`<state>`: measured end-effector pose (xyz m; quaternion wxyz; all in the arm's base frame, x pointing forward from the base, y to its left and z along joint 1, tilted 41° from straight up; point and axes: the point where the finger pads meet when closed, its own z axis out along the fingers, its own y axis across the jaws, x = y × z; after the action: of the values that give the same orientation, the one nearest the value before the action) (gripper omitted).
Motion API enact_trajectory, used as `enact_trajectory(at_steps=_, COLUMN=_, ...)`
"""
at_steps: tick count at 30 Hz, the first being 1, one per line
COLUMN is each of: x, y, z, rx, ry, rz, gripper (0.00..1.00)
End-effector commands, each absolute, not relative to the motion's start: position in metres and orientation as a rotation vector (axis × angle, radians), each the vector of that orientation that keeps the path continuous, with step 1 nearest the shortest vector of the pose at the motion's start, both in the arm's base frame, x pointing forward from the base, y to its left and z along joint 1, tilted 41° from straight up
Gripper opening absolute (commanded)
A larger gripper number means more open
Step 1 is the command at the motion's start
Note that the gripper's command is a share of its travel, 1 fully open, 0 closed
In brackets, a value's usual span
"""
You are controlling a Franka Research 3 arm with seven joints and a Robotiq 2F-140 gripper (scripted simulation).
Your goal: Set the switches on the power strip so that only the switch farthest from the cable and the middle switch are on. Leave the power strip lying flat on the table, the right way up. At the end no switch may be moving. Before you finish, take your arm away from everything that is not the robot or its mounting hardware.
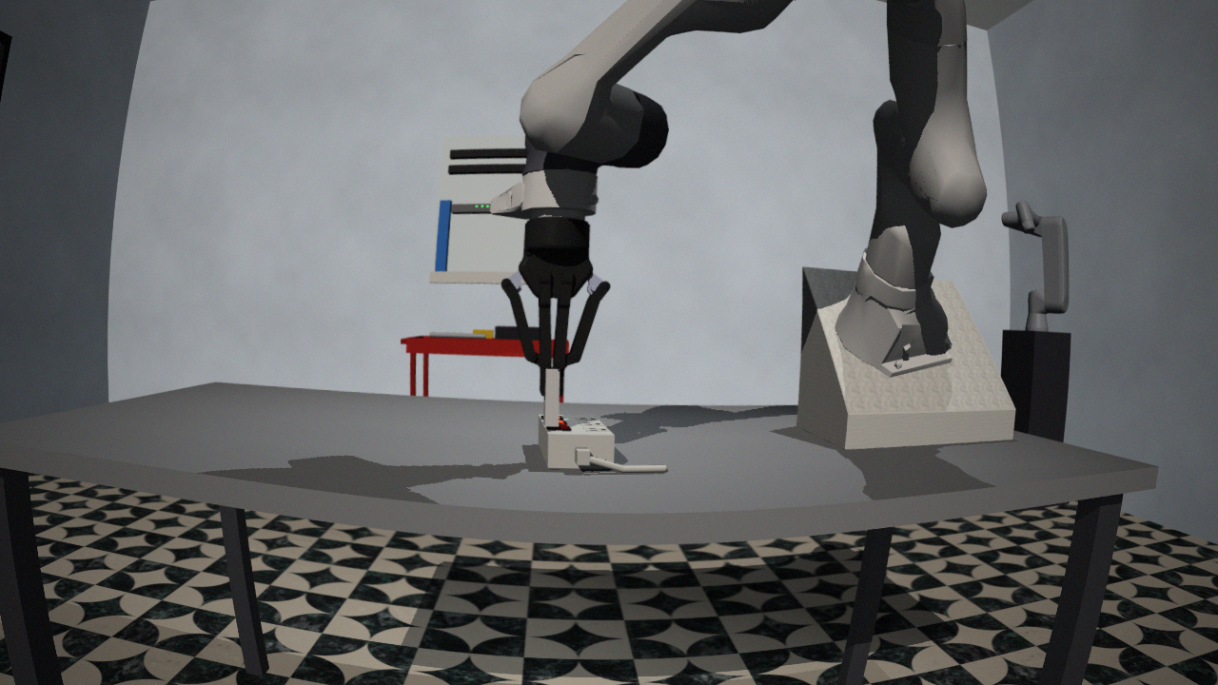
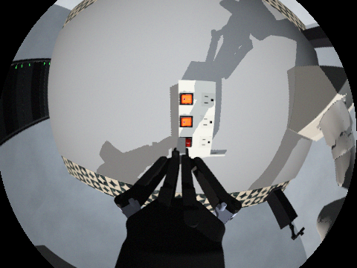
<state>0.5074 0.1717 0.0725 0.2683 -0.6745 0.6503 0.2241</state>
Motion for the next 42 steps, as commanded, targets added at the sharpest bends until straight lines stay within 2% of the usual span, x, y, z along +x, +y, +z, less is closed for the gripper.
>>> enact_trajectory(at_steps=1, x=0.507, y=0.167, z=0.078, rx=-1.822, ry=1.75, rz=0.603, gripper=0.0)
enact_trajectory(at_steps=35, x=0.506, y=0.147, z=0.101, rx=-1.822, ry=1.75, rz=0.603, gripper=0.0)
enact_trajectory(at_steps=36, x=0.506, y=0.147, z=0.101, rx=-1.822, ry=1.75, rz=0.603, gripper=1.0)
enact_trajectory(at_steps=42, x=0.506, y=0.146, z=0.103, rx=-1.822, ry=1.75, rz=0.603, gripper=1.0)
